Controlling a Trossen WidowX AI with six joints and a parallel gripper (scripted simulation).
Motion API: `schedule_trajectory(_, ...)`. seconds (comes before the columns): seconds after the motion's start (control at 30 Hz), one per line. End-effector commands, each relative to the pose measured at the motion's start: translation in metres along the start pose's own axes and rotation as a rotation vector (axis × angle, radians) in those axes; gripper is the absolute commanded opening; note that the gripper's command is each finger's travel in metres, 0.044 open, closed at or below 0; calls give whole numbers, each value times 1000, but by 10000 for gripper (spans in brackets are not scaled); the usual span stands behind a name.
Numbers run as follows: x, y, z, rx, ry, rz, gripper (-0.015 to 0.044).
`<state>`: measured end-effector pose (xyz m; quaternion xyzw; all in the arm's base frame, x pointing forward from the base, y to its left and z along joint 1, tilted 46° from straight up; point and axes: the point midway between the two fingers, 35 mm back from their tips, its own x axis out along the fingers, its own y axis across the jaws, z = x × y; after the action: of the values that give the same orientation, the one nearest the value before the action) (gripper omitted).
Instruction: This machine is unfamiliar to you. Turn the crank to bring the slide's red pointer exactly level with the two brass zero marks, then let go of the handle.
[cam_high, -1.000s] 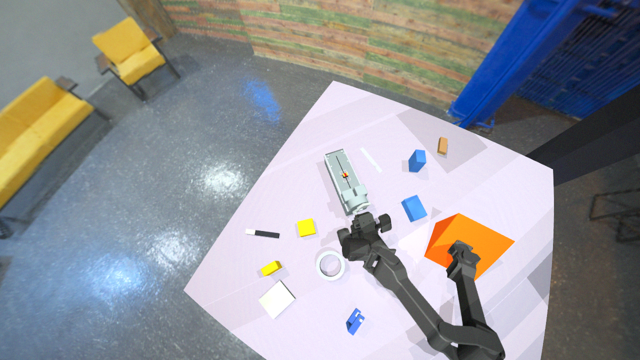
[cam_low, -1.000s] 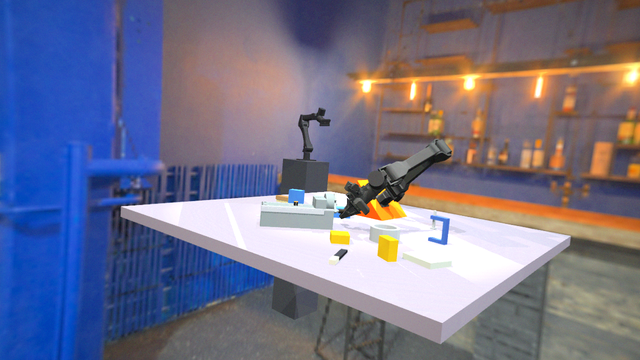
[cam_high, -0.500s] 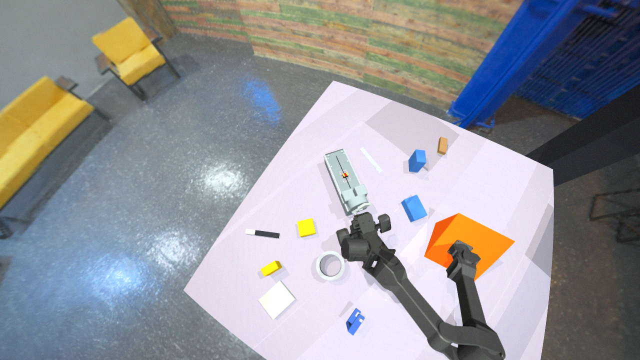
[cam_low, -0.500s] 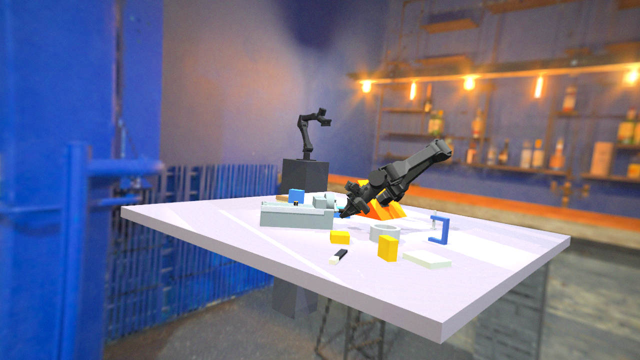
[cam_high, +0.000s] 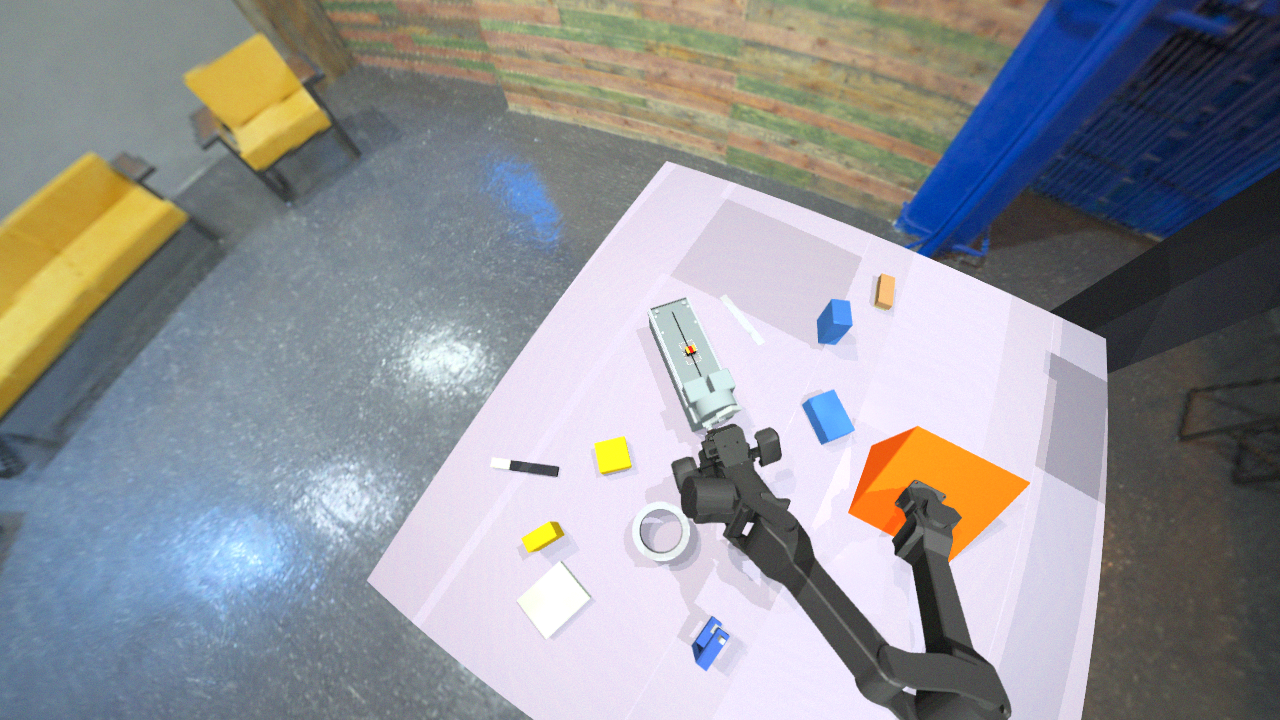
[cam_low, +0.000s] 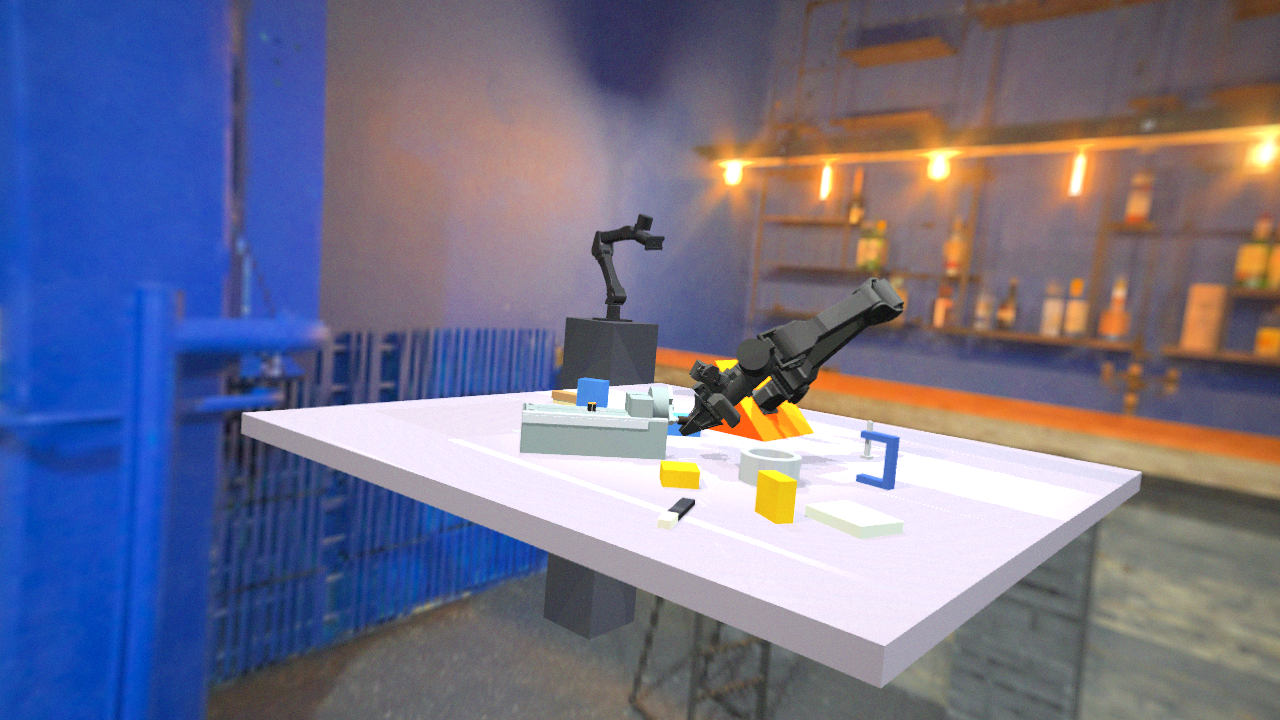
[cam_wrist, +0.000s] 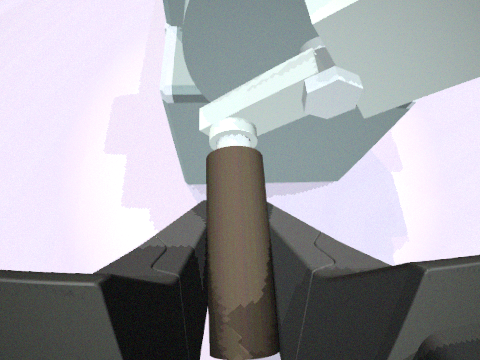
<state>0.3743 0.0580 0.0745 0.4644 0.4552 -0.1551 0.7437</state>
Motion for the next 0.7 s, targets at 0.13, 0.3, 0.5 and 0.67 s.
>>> schedule_trajectory(0.13, -6, 6, 5, -3, -11, 18, 0)
schedule_trajectory(0.3, -7, 6, 6, -3, -11, 18, 0)
schedule_trajectory(0.5, -7, 7, 6, -3, -11, 18, 0)
schedule_trajectory(0.67, -7, 7, 7, -3, -11, 18, 0)
